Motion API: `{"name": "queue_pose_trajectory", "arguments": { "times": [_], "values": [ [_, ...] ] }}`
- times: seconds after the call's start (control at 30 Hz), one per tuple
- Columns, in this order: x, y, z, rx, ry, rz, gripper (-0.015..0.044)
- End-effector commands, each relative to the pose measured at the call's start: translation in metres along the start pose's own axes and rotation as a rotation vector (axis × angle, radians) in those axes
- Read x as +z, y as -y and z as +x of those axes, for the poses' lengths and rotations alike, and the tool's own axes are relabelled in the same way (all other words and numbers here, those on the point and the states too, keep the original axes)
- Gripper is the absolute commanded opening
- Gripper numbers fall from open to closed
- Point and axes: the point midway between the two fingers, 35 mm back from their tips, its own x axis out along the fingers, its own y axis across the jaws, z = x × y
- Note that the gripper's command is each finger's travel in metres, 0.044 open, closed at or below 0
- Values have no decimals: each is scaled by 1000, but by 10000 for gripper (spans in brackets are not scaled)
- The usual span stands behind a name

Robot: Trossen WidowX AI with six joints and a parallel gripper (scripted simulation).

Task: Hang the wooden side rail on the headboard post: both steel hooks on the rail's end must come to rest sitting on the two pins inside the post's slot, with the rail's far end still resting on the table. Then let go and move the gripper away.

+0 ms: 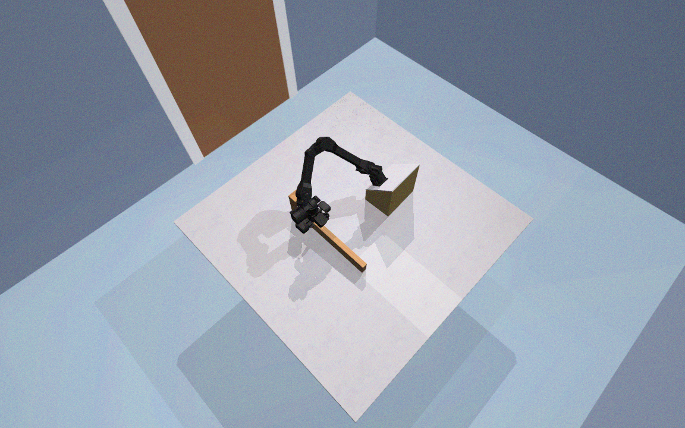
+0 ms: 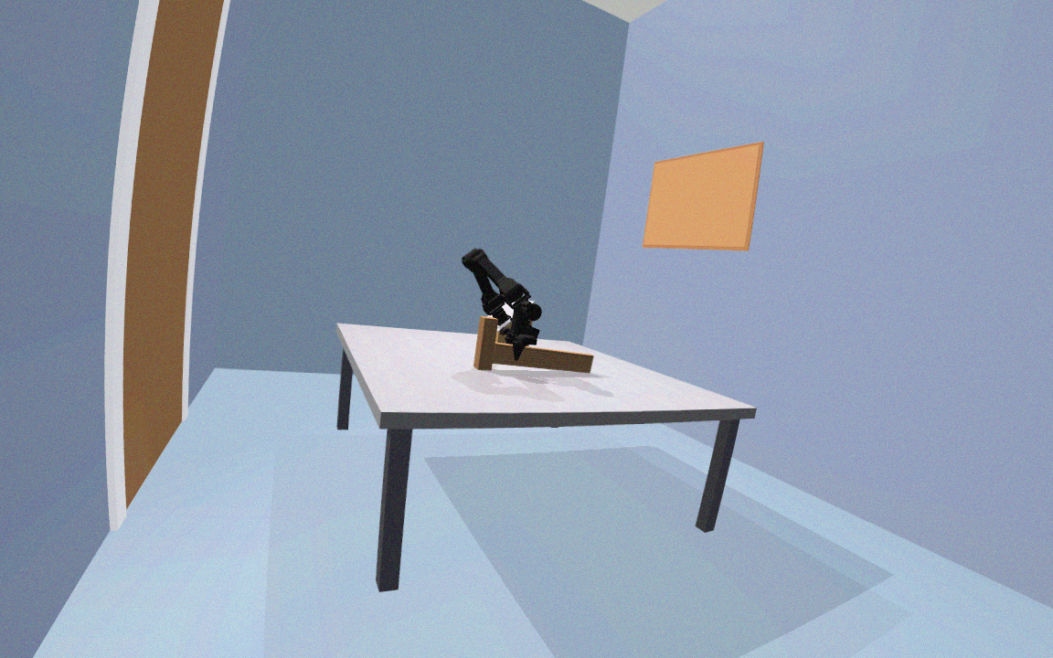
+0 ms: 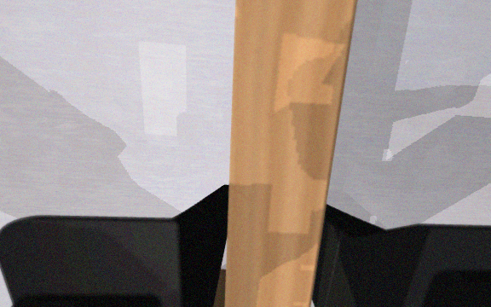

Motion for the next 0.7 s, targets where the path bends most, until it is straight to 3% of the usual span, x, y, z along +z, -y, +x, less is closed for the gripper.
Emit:
{"name": "queue_pose_trajectory", "arguments": {
  "times": [0.0,0.67],
  "values": [
    [-1,3,-4,-13,0,0,0],
    [-3,2,-3,-13,0,0,0]
  ]
}}
